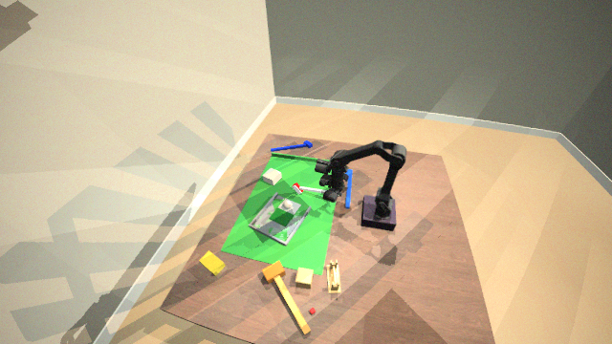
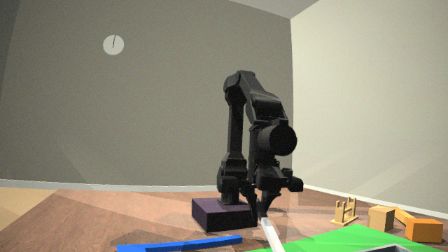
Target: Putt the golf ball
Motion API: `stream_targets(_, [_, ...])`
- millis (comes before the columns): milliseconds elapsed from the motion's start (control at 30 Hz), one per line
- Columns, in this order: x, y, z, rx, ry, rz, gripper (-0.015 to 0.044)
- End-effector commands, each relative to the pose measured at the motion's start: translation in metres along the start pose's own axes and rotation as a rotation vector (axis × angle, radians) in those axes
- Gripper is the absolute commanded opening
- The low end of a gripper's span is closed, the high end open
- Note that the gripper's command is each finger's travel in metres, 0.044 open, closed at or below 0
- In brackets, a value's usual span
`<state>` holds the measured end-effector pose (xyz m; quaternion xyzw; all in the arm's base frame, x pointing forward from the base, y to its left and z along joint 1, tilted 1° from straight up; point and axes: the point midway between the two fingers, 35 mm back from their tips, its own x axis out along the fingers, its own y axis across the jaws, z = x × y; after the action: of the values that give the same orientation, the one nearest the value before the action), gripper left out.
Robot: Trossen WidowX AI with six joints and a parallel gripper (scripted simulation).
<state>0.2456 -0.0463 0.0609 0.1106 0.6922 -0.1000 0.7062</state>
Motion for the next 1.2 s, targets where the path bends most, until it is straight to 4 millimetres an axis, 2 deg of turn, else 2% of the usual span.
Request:
stream_targets(0, [-0.02, 0.002, 0.005, 0.002, -0.022, -0.001, 0.0])
stream_targets(200, [-0.053, 0.001, 0.003, 0.002, -0.022, -0.001, 0.0])
stream_targets(267, [-0.057, 0.001, 0.003, 0.002, -0.022, -0.001, 0.0])
stream_targets(333, [-0.057, 0.001, 0.003, 0.002, -0.022, -0.001, 0.0])
stream_targets(367, [-0.049, 0.002, 0.001, -0.001, -0.013, 0.001, 0.0])
stream_targets(1167, [-0.049, 0.002, 0.001, -0.001, -0.013, 0.001, 0.0])
